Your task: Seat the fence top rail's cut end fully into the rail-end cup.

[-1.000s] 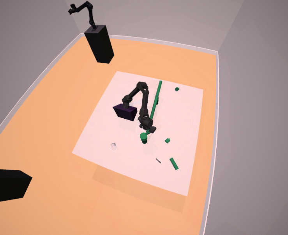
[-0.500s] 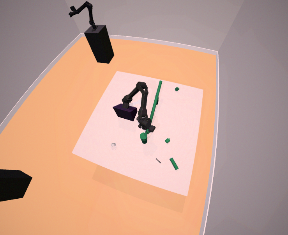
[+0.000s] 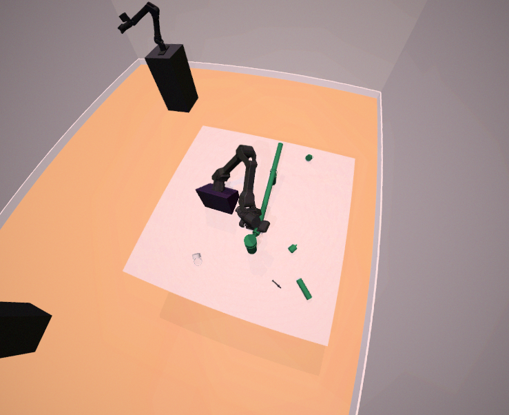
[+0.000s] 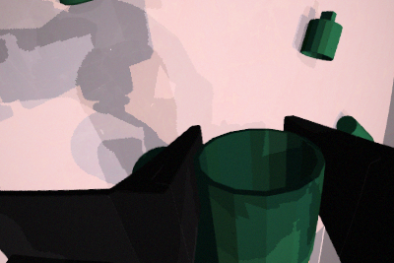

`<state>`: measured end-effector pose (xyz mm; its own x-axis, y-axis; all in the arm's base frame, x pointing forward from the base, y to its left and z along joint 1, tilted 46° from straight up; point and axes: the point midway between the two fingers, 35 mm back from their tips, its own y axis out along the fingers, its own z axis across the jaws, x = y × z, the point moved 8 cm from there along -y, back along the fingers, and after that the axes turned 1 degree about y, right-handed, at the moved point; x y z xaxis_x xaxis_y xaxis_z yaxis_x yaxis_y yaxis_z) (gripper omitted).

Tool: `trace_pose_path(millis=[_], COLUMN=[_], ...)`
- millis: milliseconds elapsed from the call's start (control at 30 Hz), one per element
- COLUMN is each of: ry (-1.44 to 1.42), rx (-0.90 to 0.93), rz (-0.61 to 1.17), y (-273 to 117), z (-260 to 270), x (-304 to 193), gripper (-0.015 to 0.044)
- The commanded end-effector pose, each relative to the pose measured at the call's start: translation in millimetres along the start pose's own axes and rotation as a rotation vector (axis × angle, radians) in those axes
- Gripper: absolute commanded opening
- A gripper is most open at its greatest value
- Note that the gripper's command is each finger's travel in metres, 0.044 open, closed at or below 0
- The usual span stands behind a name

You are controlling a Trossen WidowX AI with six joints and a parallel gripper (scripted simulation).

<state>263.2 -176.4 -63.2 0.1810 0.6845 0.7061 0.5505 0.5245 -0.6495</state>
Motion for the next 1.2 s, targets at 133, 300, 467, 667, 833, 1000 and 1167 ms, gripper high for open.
trace_pose_path(millis=[133,300,467,667,833,1000,1167], ry=[-0.068,-0.083,-0.128,-0.149,-0.143,-0.123,-0.123], rx=[-0.002,-0.001,-0.001,-0.001,-0.001,-0.001,-0.001], rz=[-0.038,-0.046,-0.072,-0.083,-0.08,-0.069,-0.069], y=[-5,-5,-8,-9,-8,-7,-7], z=[7,8,12,14,13,12,12], x=[-5,-5,-8,-10,-9,-8,-8], gripper=[0.0,0.0,0.0,0.0,0.0,0.0,0.0])
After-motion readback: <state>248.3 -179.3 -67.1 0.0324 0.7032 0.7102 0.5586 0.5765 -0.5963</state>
